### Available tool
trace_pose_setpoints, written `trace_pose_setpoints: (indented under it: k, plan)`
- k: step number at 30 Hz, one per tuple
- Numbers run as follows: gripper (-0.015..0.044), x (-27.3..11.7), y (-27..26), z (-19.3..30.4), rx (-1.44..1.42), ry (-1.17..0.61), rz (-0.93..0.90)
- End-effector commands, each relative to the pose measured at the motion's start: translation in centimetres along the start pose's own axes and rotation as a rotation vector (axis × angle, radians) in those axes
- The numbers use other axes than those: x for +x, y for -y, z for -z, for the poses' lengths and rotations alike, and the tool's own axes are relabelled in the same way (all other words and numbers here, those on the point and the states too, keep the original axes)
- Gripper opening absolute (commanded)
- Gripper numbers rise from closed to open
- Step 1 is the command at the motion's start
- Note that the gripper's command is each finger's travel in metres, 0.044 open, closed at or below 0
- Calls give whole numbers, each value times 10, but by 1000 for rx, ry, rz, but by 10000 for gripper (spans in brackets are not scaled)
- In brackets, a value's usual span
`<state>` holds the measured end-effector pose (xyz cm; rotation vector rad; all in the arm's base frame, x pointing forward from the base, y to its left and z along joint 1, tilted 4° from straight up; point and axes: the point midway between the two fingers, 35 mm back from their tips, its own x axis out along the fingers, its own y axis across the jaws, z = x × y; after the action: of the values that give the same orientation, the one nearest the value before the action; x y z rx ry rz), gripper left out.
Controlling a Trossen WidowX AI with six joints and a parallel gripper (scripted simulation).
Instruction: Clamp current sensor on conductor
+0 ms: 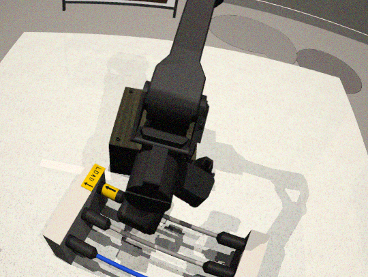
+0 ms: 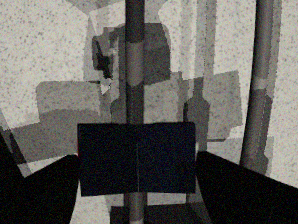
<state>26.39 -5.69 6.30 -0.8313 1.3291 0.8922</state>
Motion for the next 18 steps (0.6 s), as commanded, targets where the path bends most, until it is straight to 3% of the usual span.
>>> trace_pose_setpoints:
  k: [1, 4, 18]
  plan:
    - [0, -1, 0, 0, 0, 0, 2]
    - [0, -1, 0, 0, 0, 0, 2]
    - [367, -1, 0, 0, 0, 0, 2]
